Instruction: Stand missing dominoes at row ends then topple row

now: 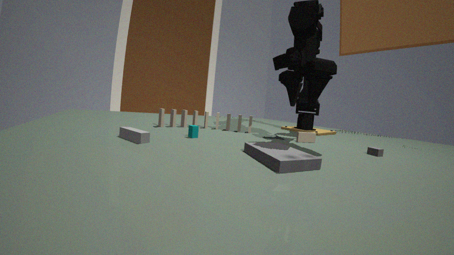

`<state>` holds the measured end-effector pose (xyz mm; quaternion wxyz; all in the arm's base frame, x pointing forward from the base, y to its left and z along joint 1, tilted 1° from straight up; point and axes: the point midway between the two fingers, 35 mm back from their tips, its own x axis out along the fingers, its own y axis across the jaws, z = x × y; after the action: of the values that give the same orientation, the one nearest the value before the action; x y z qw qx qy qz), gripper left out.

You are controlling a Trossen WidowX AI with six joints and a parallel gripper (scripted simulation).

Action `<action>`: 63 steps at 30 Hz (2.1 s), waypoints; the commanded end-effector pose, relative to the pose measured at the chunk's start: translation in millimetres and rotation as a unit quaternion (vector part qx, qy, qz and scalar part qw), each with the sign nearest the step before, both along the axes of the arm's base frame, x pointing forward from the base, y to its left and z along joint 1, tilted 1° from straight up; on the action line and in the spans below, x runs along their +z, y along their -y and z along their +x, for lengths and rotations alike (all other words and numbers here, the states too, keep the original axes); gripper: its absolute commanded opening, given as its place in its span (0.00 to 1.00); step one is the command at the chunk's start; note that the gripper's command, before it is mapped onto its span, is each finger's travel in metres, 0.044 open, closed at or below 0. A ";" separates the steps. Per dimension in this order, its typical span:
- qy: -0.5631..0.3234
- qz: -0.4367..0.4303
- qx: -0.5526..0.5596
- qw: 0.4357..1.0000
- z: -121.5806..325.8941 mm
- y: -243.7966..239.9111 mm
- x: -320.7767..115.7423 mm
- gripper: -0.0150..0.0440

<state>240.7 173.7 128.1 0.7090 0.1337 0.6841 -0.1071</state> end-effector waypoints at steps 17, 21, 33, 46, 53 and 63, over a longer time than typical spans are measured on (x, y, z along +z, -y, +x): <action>-0.002 -0.002 0.000 1.000 -4.4 -2.4 -72.8 1.00; -0.002 -0.002 0.000 1.000 -4.3 -2.6 -79.2 1.00; -0.002 -0.002 0.000 1.000 -4.3 -2.8 -86.7 0.96; -0.002 -0.002 0.000 1.000 -4.3 -2.8 -86.7 0.38; -0.002 -0.002 0.000 1.000 -4.3 -2.8 -86.7 0.29; -0.002 -0.002 0.000 1.000 -3.9 -5.5 -21.4 0.29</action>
<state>232.4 174.7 66.8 0.6991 0.1215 0.6949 -0.1168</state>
